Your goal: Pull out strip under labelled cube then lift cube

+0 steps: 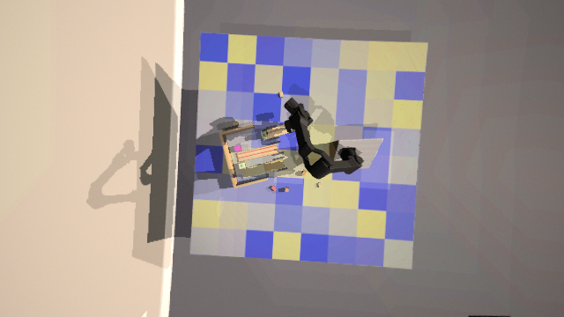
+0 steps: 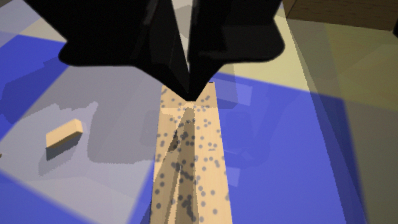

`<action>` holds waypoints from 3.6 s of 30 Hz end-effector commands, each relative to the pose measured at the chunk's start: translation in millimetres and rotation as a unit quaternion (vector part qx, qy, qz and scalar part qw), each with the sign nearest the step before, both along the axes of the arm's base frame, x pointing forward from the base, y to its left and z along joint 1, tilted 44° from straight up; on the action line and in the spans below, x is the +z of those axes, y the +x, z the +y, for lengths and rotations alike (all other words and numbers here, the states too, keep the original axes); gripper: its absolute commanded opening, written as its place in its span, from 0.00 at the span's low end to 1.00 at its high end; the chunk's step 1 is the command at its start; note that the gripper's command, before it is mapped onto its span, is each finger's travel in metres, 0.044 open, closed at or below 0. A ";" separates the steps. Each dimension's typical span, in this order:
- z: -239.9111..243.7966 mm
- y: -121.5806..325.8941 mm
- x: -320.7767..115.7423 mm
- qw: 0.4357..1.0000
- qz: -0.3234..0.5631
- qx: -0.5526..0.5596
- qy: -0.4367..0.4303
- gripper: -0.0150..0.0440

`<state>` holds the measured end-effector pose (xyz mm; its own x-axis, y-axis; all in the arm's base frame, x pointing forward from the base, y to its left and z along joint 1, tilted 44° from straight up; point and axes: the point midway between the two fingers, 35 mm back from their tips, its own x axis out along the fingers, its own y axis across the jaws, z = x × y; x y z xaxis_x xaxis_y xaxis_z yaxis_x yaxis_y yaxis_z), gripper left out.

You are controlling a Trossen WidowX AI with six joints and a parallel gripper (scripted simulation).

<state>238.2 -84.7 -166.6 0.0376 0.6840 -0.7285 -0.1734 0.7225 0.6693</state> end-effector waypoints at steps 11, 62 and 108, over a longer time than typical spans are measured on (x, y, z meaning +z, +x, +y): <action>-21.1 25.5 26.4 0.998 -0.039 0.043 -0.006 0.43; -12.2 174.6 72.3 0.998 -0.043 0.042 -0.005 1.00; 33.3 207.9 45.7 0.998 -0.044 0.042 -0.003 0.68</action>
